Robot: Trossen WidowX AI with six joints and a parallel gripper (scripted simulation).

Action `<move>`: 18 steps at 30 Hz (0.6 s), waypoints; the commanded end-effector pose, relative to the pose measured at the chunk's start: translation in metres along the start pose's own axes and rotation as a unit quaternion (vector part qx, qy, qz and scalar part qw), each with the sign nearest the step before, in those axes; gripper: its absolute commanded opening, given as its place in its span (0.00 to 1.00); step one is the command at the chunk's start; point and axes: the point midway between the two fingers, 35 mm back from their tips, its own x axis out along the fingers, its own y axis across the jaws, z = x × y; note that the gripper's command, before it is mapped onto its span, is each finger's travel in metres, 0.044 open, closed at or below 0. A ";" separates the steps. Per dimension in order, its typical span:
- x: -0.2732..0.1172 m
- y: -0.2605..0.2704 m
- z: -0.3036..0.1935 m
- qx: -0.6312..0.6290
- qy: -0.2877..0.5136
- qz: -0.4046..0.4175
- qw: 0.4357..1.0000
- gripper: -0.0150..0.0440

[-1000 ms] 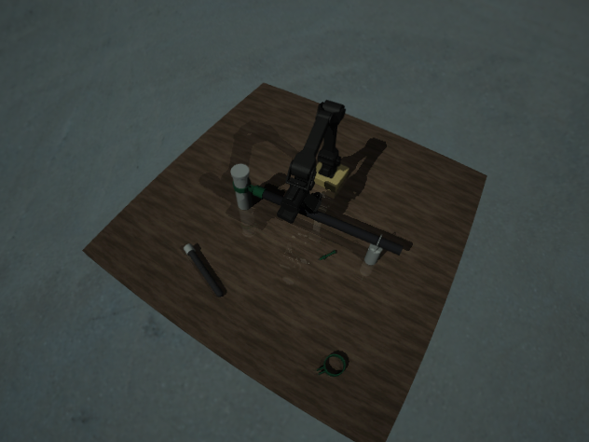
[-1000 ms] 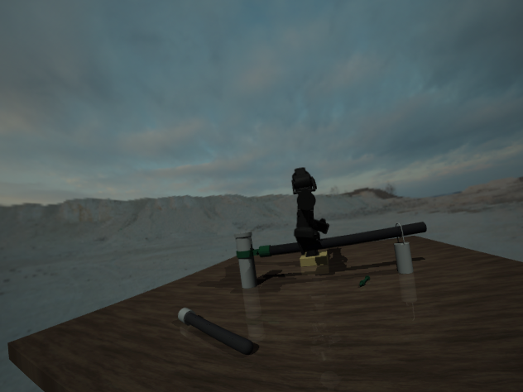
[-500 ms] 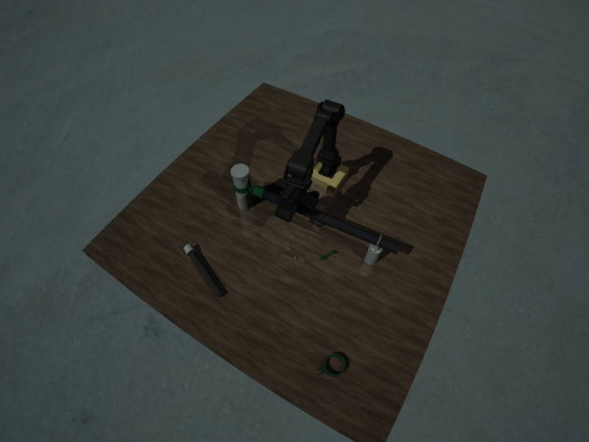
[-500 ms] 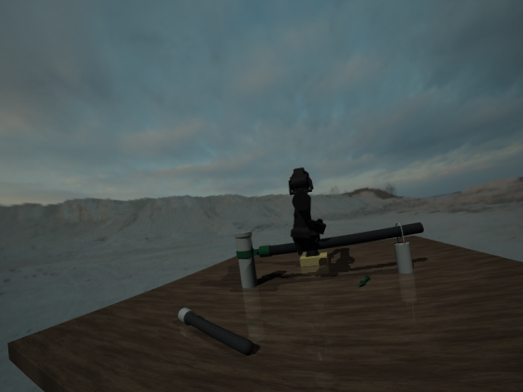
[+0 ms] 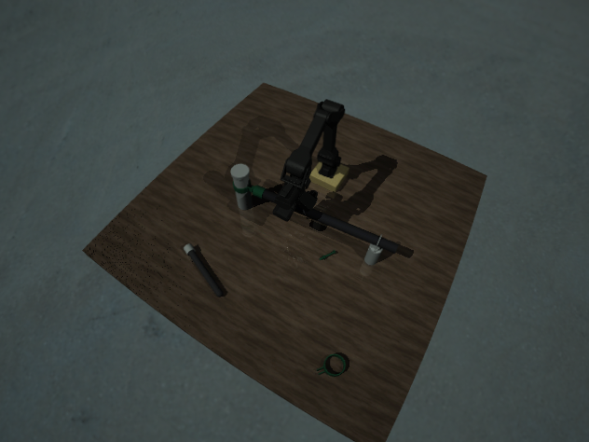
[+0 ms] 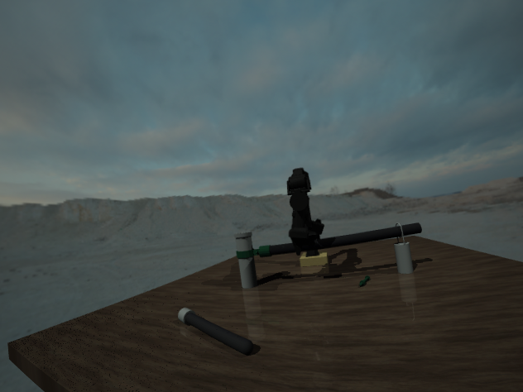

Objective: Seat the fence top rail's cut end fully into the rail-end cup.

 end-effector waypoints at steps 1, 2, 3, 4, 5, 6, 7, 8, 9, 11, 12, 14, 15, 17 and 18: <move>0.000 0.000 0.000 0.000 0.000 0.000 1.000 0.25; 0.000 0.000 0.000 0.000 0.000 0.000 1.000 0.25; 0.000 0.000 0.000 0.000 0.000 0.000 1.000 0.30; 0.000 0.000 0.000 0.000 0.000 0.000 1.000 0.34; 0.000 0.000 0.000 0.000 0.000 0.000 1.000 0.39; 0.000 0.000 0.000 0.000 0.000 0.000 1.000 0.43; 0.000 0.000 0.000 0.000 0.000 0.000 1.000 0.48; 0.000 0.000 0.000 0.000 0.000 0.000 1.000 0.52; 0.000 0.000 0.000 0.000 0.000 0.000 1.000 0.57; 0.000 0.000 0.000 0.000 0.000 0.000 1.000 0.65; -0.001 0.000 0.001 0.000 0.000 0.000 1.000 0.70; -0.004 0.000 0.003 0.000 0.000 0.000 1.000 0.79; -0.007 -0.001 0.005 0.000 0.000 0.000 1.000 0.83; -0.014 -0.001 0.010 0.000 -0.001 0.000 1.000 0.92; -0.019 -0.001 0.012 0.000 -0.001 0.000 1.000 0.97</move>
